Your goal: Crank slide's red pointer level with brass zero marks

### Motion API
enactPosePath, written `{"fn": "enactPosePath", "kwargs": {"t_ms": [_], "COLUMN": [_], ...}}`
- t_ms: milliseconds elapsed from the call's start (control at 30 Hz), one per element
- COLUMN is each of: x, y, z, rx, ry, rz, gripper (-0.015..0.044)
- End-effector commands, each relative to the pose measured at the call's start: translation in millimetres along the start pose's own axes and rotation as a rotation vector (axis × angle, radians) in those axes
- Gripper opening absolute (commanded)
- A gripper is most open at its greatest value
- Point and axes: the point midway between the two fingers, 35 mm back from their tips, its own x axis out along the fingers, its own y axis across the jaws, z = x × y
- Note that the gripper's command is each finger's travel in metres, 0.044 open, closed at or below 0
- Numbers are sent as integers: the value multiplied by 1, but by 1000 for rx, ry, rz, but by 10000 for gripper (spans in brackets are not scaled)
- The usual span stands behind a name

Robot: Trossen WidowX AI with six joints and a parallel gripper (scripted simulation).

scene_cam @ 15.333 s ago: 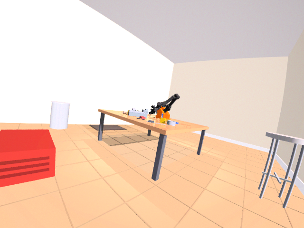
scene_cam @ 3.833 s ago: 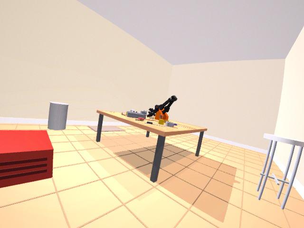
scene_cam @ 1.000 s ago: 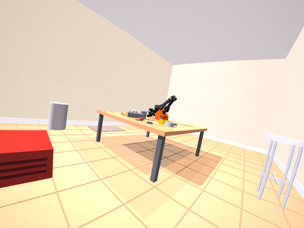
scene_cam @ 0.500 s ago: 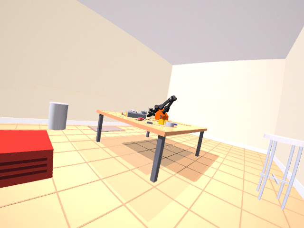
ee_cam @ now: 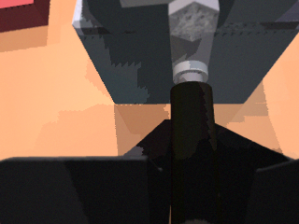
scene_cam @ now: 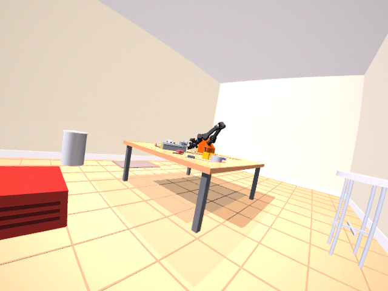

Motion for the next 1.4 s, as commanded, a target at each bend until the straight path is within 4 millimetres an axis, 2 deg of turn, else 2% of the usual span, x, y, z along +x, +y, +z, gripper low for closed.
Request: {"fn": "enactPosePath", "kwargs": {"t_ms": [0,1367], "x": [-1,-5], "y": [-9,-17], "z": [0,4], "rx": [9,9], "ry": [-3,-3], "rz": [-25,-26], "gripper": [0,0]}}
